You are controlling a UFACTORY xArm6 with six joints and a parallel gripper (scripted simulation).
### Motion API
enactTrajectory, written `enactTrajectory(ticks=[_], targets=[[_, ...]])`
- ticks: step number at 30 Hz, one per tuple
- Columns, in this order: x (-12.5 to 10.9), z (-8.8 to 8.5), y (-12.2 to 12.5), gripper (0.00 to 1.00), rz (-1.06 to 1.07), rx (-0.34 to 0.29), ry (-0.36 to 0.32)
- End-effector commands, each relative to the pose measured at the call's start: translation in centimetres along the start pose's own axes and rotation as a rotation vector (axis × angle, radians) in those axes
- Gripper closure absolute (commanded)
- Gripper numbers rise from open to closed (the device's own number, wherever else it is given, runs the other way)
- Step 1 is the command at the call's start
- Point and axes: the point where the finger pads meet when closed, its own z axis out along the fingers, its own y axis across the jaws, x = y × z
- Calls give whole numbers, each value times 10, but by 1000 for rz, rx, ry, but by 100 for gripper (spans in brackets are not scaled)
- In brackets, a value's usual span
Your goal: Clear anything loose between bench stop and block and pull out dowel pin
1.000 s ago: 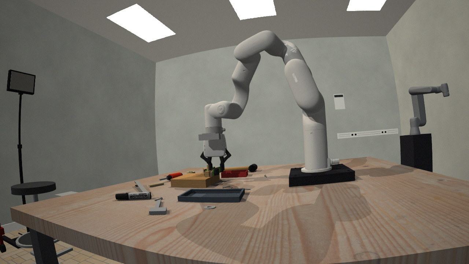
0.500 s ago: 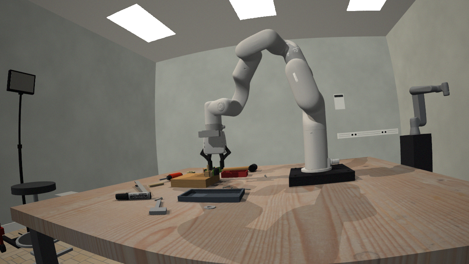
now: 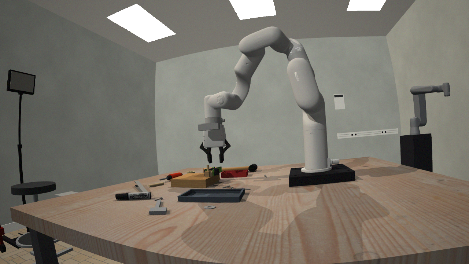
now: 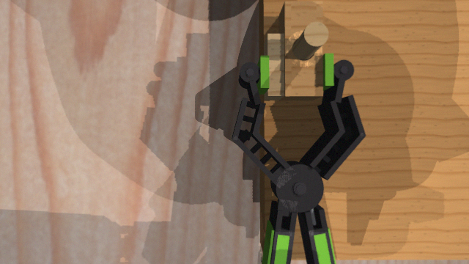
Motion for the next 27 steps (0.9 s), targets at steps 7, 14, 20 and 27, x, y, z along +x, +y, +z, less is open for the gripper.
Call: enactTrajectory(ticks=[7, 14, 20, 27], targets=[[0, -25, 1, 50, 0, -5, -1], [0, -32, 1, 50, 0, -5, -1], [0, -38, 1, 50, 0, -5, -1], [0, -39, 1, 50, 0, -5, -1]])
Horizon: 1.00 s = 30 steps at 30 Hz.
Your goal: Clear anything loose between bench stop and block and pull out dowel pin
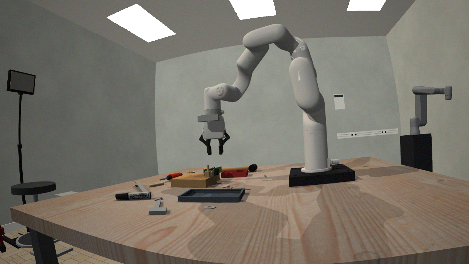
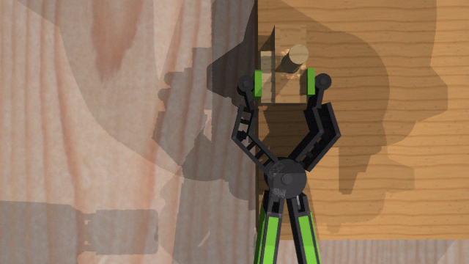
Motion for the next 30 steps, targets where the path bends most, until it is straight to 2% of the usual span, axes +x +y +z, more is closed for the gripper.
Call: enactTrajectory(ticks=[1, 20, 30], targets=[[0, -2, 1, 50, 0, -4, -1], [0, -2, 1, 50, 6, -4, -1], [6, -3, 2, 50, 90, -4, -1]])
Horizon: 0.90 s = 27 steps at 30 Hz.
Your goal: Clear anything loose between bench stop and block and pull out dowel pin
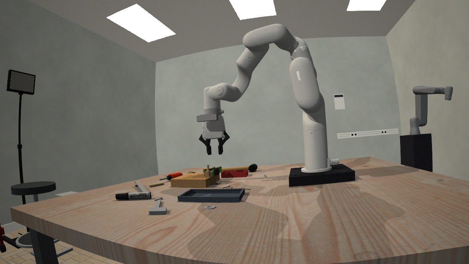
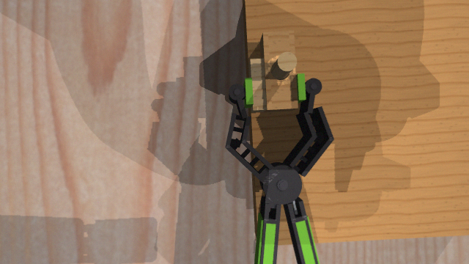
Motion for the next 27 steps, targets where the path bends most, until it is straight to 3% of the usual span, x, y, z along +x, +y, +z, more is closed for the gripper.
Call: enactTrajectory(ticks=[1, 9, 27], targets=[[4, -2, 2, 50, 57, -4, -2], [12, -3, 2, 50, 180, -4, -1], [48, -8, 3, 50, 694, -4, 0]])
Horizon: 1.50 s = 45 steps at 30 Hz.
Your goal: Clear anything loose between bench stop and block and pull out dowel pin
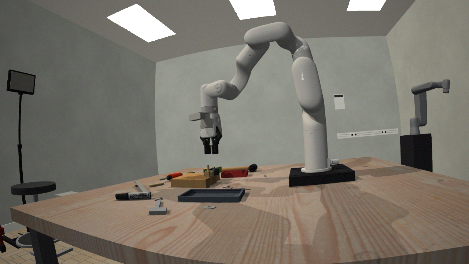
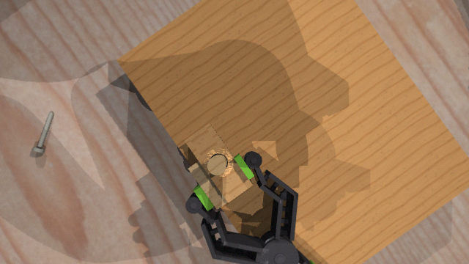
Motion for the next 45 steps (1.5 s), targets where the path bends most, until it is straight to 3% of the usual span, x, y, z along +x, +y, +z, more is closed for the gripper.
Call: enactTrajectory(ticks=[1, 12, 25, 45], targets=[[10, -3, -5, 50, 167, -10, -13], [32, -6, -20, 50, 550, -13, -10], [46, -7, -32, 50, 824, -14, -9], [53, -8, -37, 50, 947, -14, -8]])
